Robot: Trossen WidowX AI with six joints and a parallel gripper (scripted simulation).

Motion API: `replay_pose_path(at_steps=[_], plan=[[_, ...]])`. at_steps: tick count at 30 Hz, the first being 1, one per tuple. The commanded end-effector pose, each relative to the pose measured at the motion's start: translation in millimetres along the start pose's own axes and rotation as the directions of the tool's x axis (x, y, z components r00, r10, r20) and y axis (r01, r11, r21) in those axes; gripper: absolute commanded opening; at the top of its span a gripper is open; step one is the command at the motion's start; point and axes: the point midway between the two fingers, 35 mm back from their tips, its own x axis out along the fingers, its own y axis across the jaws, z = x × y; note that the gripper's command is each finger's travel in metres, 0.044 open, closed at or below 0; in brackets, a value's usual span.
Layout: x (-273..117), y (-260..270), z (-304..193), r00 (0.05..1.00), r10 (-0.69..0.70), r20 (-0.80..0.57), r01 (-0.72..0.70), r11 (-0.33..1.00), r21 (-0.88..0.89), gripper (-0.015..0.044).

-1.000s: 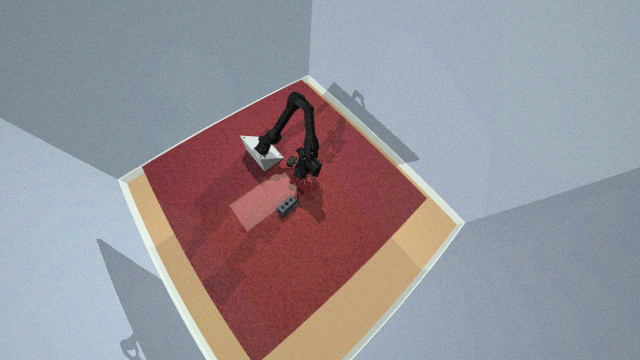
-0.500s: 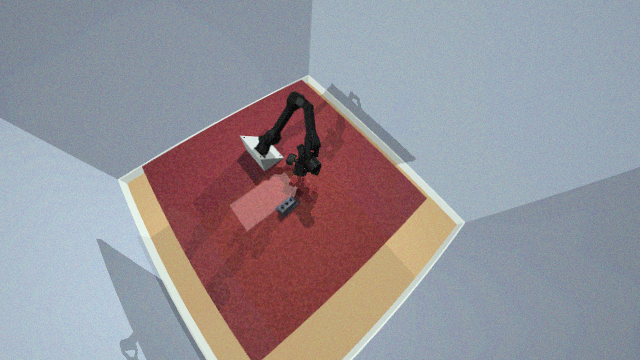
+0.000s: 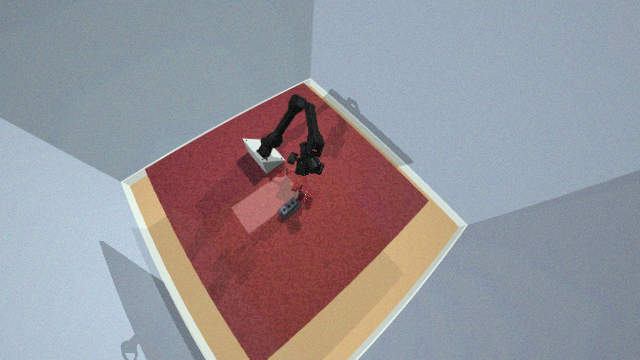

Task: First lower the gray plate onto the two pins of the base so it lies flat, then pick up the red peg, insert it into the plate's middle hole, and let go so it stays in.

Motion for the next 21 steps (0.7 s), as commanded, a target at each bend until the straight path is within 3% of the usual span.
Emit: replay_pose_path(at_steps=[1,21], plan=[[2.9,-0.3,2.9,1.0,-0.007,-0.003,0.007,1.0,0.004,0.0],[-1.4,11.4,59.1,1.0,-0.014,0.007,0.014,1.0,-0.003,0.0]])
